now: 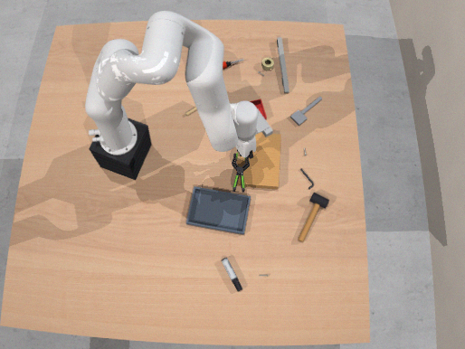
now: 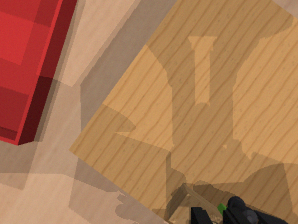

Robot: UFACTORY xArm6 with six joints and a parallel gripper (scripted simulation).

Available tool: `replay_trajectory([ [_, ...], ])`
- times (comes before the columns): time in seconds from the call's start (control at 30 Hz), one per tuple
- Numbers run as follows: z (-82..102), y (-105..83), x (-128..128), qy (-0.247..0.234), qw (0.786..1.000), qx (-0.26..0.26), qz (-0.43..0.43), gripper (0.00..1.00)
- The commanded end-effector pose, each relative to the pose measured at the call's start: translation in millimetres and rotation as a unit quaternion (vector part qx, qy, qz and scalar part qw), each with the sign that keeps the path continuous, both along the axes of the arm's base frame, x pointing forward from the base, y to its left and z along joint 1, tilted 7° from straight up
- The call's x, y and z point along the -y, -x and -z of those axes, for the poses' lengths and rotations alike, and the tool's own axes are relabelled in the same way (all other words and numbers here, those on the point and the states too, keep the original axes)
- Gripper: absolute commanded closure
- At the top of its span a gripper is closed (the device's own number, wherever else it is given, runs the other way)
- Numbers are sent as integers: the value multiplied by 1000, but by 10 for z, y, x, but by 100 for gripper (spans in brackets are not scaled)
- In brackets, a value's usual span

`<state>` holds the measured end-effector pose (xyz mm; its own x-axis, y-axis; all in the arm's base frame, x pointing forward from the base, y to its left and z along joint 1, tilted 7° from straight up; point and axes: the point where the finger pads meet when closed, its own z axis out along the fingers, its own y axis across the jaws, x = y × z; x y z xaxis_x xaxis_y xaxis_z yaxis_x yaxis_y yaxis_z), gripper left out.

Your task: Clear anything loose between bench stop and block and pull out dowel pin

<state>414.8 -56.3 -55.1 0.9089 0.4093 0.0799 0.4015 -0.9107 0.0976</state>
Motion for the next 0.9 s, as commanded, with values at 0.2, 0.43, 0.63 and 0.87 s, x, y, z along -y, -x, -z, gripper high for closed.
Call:
replay_trajectory([
  [0.2,-14,-15,1,-5,999,4,45,100],
  [0.43,-15,-15,1,-9,997,6,80,100],
  [0.63,-16,-15,1,-13,994,8,110,100],
  [0.87,-16,-15,1,-16,990,10,137,100],
])
